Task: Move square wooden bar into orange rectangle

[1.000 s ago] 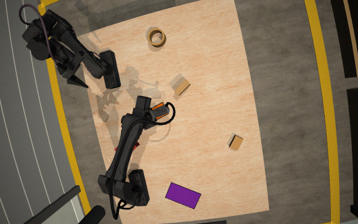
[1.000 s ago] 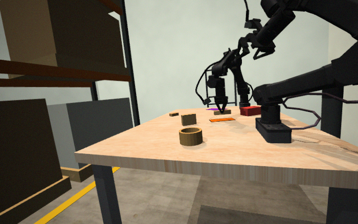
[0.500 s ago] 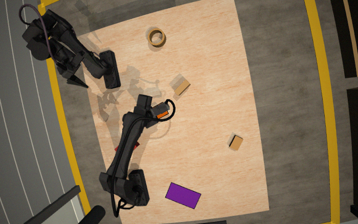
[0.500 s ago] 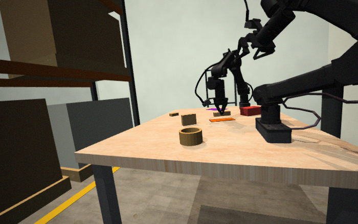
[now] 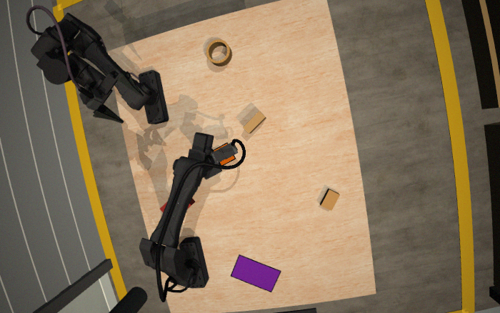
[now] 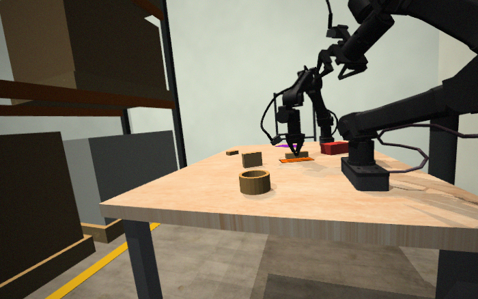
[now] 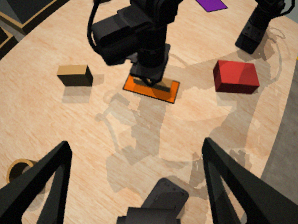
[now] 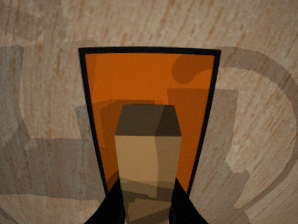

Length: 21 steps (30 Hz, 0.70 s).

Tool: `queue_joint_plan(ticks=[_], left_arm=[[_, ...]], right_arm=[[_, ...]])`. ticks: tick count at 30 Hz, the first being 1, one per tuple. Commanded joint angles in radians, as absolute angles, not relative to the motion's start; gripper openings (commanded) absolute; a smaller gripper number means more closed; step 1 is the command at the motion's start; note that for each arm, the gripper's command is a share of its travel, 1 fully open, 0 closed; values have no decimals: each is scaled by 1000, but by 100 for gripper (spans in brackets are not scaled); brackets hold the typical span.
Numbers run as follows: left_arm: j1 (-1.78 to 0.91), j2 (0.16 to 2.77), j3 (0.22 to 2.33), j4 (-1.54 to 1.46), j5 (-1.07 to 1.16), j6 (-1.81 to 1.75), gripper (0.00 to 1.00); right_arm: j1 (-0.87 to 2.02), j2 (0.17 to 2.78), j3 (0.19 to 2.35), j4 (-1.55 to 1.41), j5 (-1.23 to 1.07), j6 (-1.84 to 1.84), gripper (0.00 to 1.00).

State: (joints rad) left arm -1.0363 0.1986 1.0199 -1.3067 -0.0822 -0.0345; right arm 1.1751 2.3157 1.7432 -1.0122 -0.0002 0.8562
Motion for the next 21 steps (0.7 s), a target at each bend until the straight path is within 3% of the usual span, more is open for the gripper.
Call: queue_joint_plan(ticks=[1,21], left_arm=[[-1028,182,1013,-1300,-71,-29,100],[-1028,182,1013,-1300,-71,-29,100]], right_arm=[[1168,2308,1739,-988,-3,851,19],[1169,2325,1710,-956,-3,852,19]])
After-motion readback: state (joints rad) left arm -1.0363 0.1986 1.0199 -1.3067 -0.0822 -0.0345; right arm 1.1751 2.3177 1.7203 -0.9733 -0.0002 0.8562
